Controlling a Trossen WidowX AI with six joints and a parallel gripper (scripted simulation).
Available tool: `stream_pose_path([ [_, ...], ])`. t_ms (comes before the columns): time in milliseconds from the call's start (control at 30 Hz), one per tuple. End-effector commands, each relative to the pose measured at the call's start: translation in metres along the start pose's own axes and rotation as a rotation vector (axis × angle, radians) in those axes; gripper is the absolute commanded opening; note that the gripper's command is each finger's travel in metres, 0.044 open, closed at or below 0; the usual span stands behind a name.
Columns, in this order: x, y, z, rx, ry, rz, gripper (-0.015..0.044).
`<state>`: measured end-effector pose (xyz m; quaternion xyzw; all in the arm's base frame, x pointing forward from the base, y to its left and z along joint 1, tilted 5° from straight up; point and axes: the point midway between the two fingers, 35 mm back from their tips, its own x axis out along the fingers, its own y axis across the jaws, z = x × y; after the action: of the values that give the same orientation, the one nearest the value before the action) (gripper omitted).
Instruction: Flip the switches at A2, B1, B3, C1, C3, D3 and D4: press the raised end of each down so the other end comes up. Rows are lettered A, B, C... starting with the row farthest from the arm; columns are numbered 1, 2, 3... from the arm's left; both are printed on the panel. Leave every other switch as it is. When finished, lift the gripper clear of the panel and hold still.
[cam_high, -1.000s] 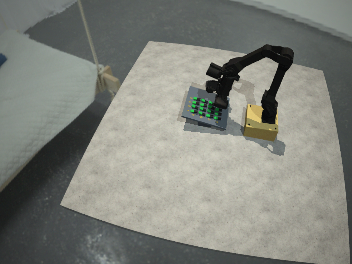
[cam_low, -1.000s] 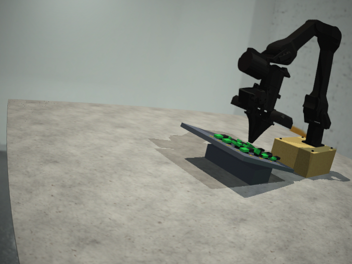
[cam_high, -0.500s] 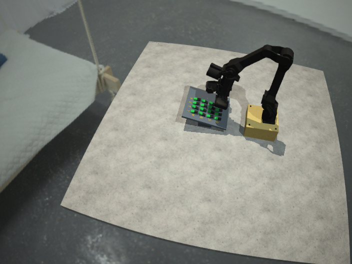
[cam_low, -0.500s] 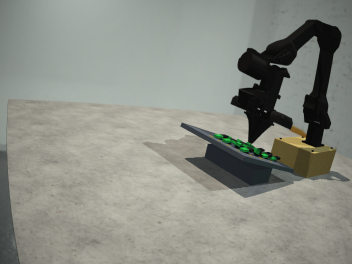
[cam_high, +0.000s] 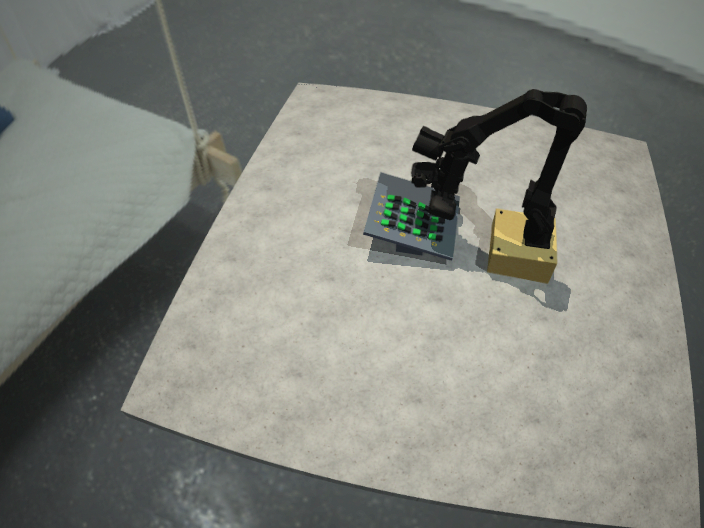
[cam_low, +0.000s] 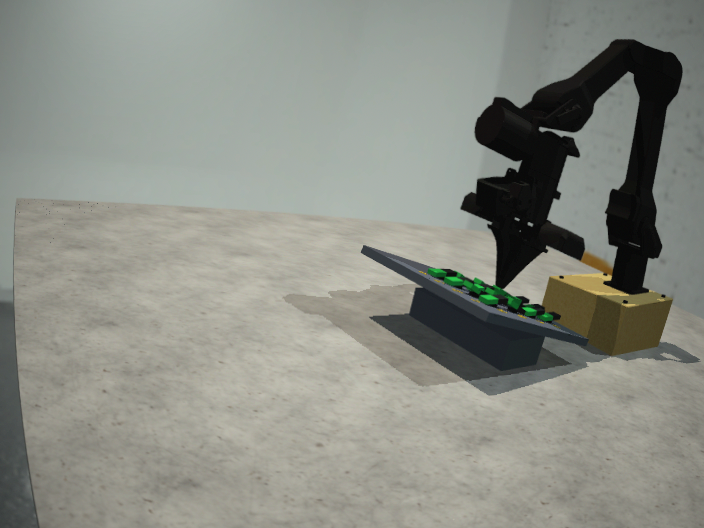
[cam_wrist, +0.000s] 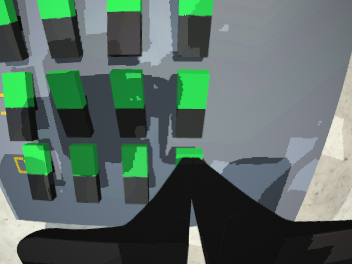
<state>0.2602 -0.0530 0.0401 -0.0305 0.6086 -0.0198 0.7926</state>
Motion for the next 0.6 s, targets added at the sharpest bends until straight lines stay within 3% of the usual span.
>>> stream_pose_path([
  [0,0.0010,0.0004,-0.0003,-0.004,0.001,0.003,0.0000],
  [567,0.0033,0.0004,-0.0002,-0.004,0.001,0.003,0.0000],
])
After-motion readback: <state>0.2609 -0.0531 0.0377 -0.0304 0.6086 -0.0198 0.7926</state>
